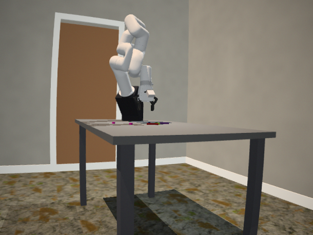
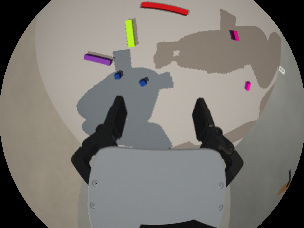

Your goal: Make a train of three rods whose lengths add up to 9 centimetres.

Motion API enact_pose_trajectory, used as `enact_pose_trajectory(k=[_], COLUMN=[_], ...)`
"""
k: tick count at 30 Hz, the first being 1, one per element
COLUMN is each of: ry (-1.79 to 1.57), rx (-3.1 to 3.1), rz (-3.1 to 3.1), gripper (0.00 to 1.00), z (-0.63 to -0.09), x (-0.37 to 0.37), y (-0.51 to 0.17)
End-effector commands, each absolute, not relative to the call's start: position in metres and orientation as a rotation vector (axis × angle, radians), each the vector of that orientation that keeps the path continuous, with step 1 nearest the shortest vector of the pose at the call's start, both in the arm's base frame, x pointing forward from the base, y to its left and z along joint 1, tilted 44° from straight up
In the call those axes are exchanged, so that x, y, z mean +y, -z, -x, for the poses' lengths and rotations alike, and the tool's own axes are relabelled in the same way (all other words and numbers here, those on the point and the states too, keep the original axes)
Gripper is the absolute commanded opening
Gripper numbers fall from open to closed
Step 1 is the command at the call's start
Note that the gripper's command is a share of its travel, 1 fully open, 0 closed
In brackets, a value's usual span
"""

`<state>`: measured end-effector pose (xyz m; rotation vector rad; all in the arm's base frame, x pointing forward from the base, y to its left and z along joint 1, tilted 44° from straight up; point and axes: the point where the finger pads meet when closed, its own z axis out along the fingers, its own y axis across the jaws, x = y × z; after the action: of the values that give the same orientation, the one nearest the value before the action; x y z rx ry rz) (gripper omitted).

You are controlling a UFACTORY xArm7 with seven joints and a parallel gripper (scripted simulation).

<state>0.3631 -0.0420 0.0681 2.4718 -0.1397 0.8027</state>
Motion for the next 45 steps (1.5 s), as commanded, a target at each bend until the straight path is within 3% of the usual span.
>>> enact_pose_trajectory(k=[1, 12, 45], ry=[-0.786, -0.709, -0.708], rx=[-0.144, -0.171, -0.172], rz=[-2.479, -2.506, -2.507], gripper=[1.0, 1.0, 1.0], z=[-0.358, -0.336, -0.336], x=[-0.044, -0.052, -0.052], y=[-0.063, -0.043, -0.043])
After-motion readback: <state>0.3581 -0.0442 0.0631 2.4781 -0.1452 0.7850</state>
